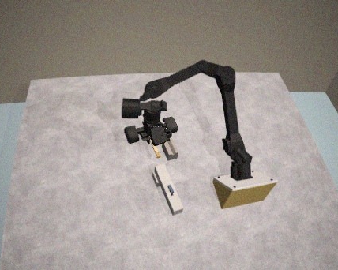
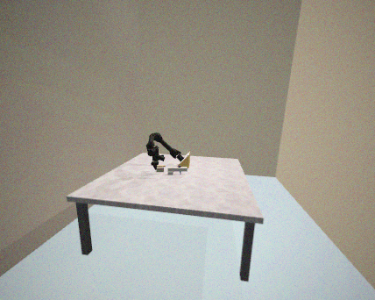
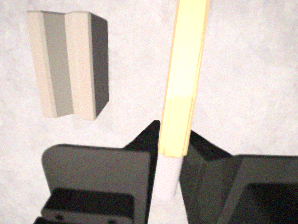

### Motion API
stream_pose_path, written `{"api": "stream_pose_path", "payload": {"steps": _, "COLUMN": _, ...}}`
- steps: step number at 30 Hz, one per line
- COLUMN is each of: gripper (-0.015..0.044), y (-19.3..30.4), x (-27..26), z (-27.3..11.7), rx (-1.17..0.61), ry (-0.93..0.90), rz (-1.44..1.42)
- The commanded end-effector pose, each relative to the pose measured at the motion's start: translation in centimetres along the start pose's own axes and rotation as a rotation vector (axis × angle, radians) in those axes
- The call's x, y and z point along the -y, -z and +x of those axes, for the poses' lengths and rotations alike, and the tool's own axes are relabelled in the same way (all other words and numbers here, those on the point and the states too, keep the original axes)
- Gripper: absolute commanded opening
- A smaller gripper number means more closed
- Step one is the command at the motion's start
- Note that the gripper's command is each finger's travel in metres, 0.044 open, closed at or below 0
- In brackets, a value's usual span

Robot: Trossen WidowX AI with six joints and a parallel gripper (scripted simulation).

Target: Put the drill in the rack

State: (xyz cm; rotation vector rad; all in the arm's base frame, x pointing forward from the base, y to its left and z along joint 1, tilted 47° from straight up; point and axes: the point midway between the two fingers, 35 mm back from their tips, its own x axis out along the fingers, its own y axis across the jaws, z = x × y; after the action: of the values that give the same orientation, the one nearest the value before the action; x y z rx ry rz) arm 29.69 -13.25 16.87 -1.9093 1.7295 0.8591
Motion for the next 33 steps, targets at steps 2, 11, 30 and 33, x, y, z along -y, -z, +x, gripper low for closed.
{"api": "stream_pose_path", "payload": {"steps": 2, "gripper": 0.0000, "y": 0.0, "x": 0.1, "z": -0.4, "rx": -0.005, "ry": 0.003, "rz": 0.003}}
{"api": "stream_pose_path", "payload": {"steps": 11, "gripper": 0.0000, "y": -0.1, "x": 0.1, "z": -0.7, "rx": -0.005, "ry": 0.003, "rz": 0.003}}
{"api": "stream_pose_path", "payload": {"steps": 30, "gripper": 0.0000, "y": -0.2, "x": 0.2, "z": -1.3, "rx": -0.004, "ry": 0.003, "rz": 0.003}}
{"api": "stream_pose_path", "payload": {"steps": 33, "gripper": 0.0000, "y": -0.2, "x": 0.2, "z": -1.3, "rx": -0.004, "ry": 0.003, "rz": 0.003}}
